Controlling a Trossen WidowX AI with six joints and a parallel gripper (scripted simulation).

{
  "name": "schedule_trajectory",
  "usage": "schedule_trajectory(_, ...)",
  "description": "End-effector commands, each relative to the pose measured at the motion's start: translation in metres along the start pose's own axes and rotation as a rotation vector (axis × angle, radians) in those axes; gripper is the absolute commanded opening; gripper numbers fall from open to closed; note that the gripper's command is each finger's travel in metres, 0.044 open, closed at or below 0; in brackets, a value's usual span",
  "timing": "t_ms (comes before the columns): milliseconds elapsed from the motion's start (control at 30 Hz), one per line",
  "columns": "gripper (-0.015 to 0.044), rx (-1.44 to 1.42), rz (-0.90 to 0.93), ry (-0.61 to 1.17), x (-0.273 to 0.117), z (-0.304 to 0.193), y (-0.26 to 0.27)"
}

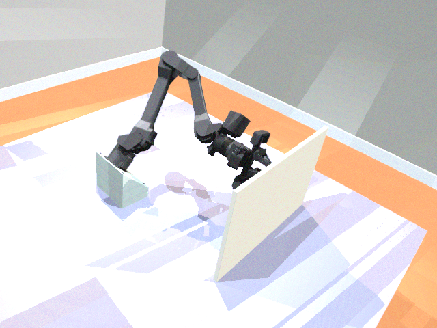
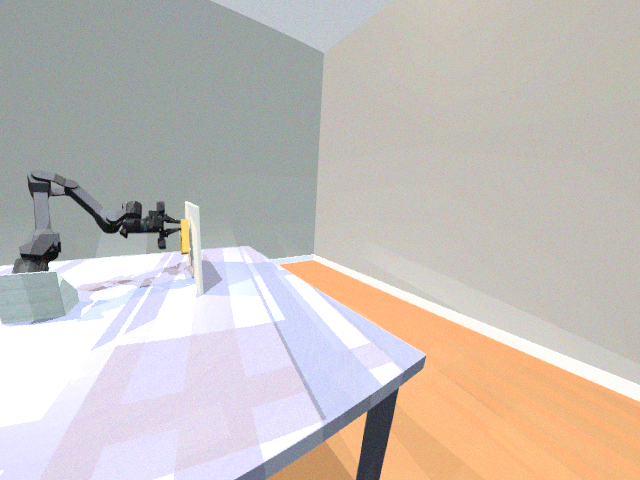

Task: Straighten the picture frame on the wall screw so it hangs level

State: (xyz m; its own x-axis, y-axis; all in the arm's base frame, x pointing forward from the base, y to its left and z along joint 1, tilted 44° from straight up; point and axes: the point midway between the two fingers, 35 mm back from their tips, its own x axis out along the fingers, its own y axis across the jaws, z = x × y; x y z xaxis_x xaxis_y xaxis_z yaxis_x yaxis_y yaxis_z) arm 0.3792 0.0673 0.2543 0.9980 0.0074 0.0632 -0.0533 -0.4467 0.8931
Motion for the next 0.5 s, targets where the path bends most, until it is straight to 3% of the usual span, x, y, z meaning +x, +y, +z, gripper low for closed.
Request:
schedule_trajectory(0,0.0,0.009,0.023,-0.004,0.0004,0.0008,0.0083)
schedule_trajectory(467,0.0,0.009,0.023,-0.004,0.0004,0.0008,0.0071)
